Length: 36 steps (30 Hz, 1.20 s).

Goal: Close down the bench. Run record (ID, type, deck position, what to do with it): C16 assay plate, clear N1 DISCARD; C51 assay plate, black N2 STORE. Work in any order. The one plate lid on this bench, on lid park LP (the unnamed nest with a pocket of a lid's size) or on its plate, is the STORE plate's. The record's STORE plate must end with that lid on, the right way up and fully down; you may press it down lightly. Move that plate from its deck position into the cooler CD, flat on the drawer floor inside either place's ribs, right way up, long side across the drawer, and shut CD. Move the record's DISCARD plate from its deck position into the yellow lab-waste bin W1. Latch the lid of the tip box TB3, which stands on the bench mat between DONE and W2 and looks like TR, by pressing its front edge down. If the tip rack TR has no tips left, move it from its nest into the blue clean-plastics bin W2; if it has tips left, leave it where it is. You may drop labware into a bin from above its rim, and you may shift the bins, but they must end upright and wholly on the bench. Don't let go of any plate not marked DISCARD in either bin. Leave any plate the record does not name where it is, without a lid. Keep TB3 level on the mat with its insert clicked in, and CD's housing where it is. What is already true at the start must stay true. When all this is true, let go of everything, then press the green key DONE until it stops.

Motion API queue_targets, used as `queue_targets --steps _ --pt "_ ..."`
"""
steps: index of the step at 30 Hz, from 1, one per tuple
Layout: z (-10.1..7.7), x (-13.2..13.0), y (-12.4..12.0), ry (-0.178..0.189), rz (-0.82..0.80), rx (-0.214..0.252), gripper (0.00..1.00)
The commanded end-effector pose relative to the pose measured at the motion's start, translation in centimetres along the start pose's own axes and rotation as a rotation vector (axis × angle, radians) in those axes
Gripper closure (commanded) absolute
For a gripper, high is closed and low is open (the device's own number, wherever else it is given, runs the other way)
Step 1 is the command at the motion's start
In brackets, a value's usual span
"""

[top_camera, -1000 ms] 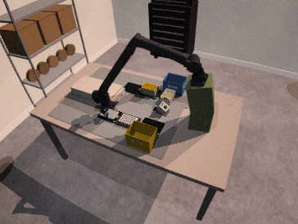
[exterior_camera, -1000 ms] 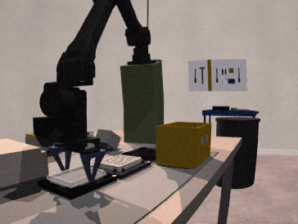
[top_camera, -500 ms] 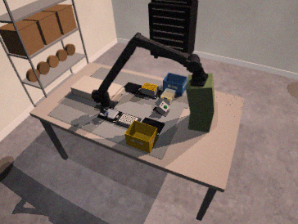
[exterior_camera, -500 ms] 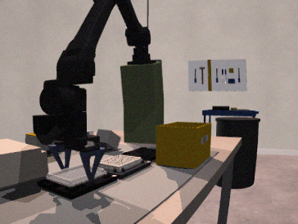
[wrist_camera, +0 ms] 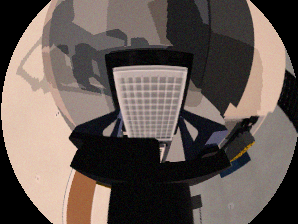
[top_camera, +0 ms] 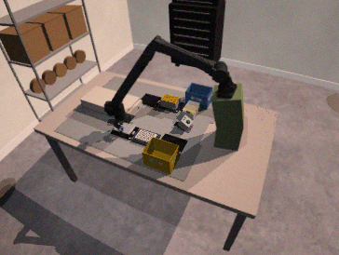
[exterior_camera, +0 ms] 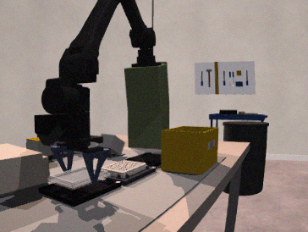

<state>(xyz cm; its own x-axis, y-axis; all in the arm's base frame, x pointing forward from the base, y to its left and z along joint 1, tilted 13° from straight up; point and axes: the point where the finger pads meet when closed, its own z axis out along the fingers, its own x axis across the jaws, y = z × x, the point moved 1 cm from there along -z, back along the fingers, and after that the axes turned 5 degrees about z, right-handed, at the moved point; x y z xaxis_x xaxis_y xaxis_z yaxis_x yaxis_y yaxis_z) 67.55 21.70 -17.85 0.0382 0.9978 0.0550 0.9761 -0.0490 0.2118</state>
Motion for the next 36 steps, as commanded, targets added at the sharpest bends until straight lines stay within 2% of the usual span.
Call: queue_targets --steps 1,6,7,10,14,23,24,27,36 --pt "-3.6 0.9 2.2 0.019 0.007 -0.044 1.0" --pt "-3.9 0.8 2.0 0.018 0.007 -0.041 1.0" --pt "-2.5 0.7 1.5 0.012 0.007 -0.027 1.0" --pt "-4.5 0.9 1.9 0.017 0.006 -0.04 1.0" --pt "-5.2 1.1 2.3 0.021 0.006 -0.05 1.0" --pt "-5.9 1.0 1.8 0.018 0.005 -0.04 1.0" --pt "-4.7 0.9 1.6 0.014 0.004 -0.031 1.0" --pt "-6.5 1.0 1.8 0.018 0.004 -0.04 1.0" --pt "-7.9 1.2 2.0 0.021 0.002 -0.047 1.0"
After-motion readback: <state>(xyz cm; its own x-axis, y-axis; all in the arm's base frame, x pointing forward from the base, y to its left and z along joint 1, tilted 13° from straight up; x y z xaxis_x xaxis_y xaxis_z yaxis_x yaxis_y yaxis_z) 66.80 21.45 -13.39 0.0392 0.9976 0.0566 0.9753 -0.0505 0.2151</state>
